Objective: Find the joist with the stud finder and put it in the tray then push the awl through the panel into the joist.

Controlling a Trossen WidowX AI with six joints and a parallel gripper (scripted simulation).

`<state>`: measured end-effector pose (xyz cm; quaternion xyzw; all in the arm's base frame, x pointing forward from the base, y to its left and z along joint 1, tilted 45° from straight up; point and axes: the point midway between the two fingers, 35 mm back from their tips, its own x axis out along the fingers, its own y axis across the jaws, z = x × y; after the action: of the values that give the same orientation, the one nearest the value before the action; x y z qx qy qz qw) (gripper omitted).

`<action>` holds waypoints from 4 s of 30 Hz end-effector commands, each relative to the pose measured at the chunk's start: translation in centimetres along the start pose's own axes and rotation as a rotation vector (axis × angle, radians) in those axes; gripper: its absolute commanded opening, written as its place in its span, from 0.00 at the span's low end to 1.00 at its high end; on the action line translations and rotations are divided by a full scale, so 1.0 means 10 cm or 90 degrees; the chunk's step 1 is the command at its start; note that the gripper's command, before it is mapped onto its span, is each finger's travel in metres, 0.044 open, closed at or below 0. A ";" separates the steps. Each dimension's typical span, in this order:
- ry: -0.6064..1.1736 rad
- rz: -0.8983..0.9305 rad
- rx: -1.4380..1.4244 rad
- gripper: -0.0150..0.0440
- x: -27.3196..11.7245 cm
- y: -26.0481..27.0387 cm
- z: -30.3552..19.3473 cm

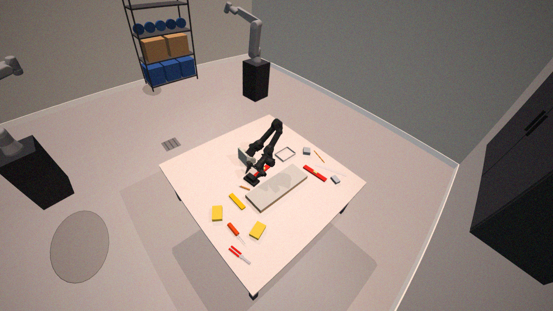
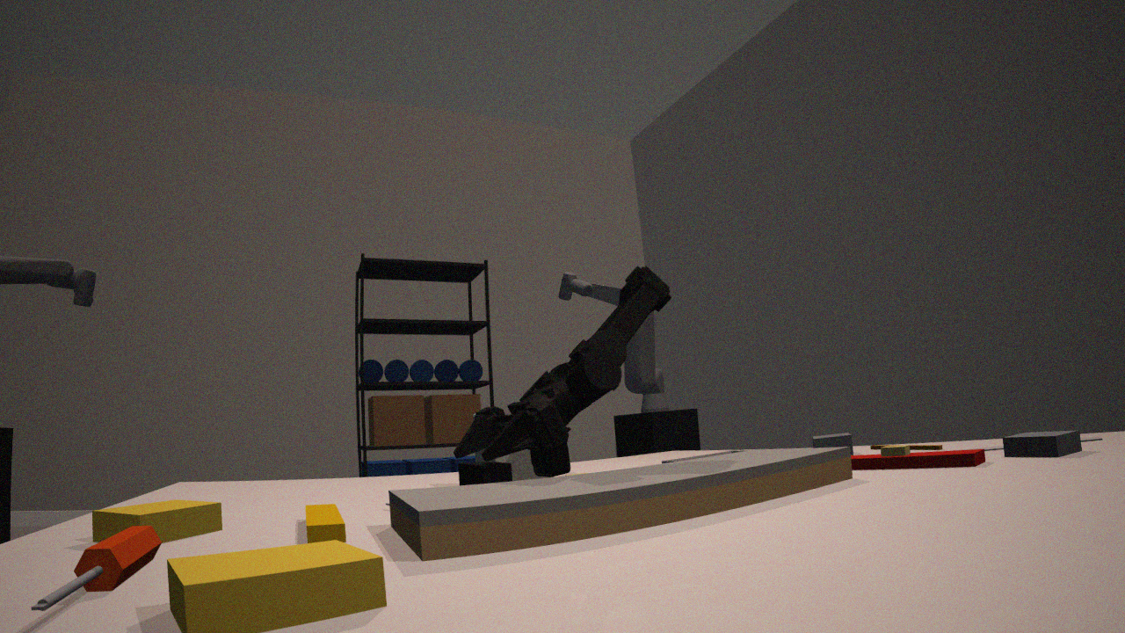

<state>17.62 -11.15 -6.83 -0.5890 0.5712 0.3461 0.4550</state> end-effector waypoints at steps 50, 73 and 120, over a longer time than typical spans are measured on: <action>-0.690 0.431 0.977 1.00 -0.01 0.01 -0.32; -0.690 0.430 0.978 1.00 0.12 0.00 -0.07; -0.691 0.431 0.977 0.48 0.20 0.00 0.13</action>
<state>17.94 -10.59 -9.24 0.2941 0.4934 0.2183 0.7889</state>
